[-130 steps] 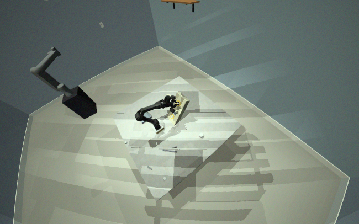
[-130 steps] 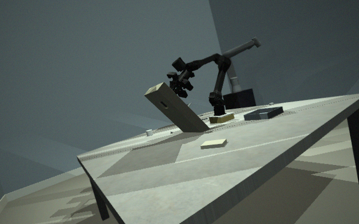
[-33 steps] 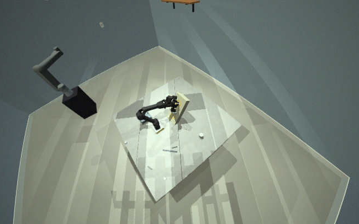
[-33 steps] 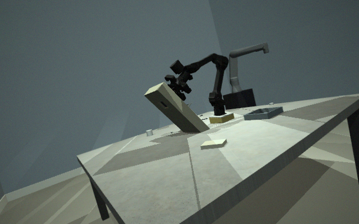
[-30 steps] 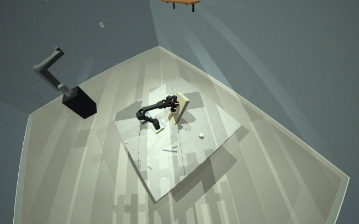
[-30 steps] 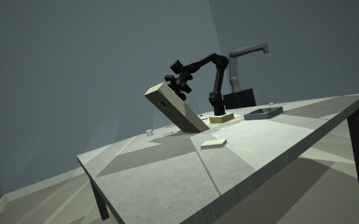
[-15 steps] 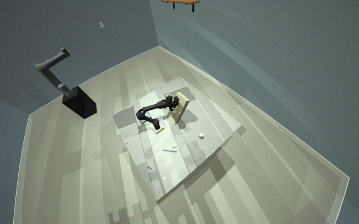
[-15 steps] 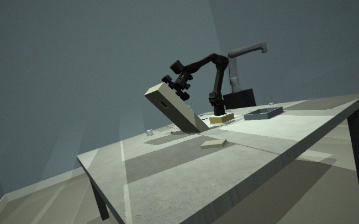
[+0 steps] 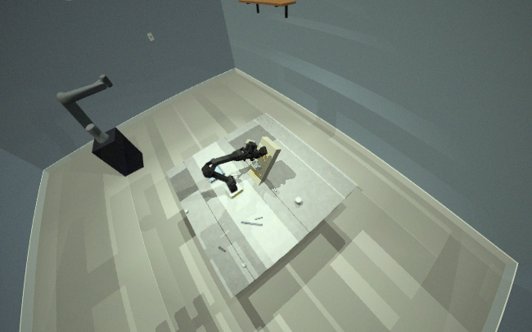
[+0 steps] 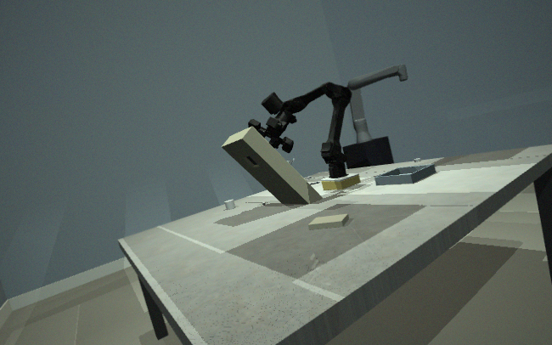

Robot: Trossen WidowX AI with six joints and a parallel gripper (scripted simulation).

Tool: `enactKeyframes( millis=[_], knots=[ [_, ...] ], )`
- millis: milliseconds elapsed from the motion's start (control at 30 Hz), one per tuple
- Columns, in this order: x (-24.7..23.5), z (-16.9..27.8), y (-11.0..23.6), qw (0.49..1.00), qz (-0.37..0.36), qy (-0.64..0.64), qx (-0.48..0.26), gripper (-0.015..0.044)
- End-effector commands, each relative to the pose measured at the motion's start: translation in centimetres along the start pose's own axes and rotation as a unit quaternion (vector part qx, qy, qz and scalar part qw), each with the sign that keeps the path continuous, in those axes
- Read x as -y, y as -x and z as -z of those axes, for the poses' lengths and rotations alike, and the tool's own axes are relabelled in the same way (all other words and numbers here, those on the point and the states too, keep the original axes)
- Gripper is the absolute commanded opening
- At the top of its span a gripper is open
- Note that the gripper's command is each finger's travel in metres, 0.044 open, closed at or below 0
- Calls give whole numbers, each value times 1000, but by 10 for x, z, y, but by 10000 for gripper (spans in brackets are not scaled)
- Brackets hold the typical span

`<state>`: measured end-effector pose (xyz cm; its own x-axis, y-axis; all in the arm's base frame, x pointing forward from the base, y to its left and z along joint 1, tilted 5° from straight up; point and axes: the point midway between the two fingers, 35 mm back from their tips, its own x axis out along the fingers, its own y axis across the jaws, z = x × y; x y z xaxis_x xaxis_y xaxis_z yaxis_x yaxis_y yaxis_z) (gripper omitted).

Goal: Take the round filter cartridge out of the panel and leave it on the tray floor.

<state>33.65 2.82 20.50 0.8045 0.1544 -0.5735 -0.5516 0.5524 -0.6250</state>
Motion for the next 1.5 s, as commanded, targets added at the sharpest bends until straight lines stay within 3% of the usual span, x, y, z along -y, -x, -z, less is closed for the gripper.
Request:
enactKeyframes(
  millis=[0,267,433,933,1467],
  knots=[
    [1,0,-4,996,2,-88,1,0],
    [1,0,-4,975,2,-223,1,0],
    [2,0,-1,981,2,-196,1,0],
    [1,0,71,988,0,-156,-1,0],
    [-22,16,70,988,0,-155,-1,0]
  ],
)
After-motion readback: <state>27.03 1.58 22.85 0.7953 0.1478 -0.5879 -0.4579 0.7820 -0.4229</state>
